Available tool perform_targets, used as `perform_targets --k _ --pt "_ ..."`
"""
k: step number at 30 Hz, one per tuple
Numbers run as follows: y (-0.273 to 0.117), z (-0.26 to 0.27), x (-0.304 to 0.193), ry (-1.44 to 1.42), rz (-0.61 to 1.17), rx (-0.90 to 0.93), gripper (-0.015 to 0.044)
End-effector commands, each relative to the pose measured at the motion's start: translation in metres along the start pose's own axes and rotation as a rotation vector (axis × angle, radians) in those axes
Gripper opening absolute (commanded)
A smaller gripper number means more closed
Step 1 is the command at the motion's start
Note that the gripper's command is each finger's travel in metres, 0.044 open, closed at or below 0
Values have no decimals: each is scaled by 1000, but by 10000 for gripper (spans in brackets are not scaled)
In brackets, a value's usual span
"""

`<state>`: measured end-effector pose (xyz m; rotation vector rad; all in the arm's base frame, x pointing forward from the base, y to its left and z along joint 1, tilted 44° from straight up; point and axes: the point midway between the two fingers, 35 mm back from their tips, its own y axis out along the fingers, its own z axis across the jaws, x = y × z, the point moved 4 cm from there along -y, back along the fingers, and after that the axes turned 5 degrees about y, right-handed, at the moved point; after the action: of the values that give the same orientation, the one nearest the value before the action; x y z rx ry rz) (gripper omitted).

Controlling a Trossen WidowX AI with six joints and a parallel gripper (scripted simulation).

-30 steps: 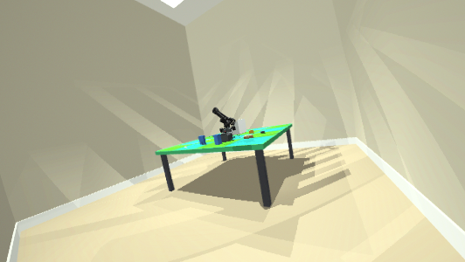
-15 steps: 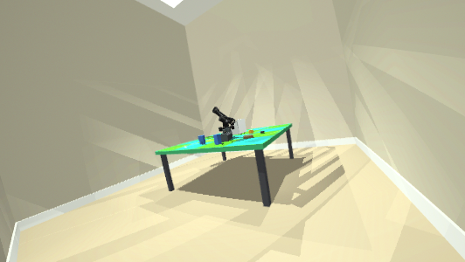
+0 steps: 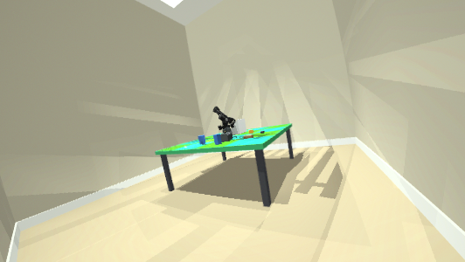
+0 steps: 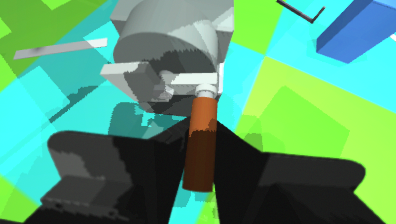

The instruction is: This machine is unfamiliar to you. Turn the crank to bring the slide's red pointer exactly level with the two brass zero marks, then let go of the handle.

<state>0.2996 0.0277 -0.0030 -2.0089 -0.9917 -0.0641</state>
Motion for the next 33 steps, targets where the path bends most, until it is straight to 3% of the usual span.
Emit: perform_targets --k 1,33 --pt "-7 3 6 2 -10 -1 0" --pt "-18 33 14 4 -10 1 0"
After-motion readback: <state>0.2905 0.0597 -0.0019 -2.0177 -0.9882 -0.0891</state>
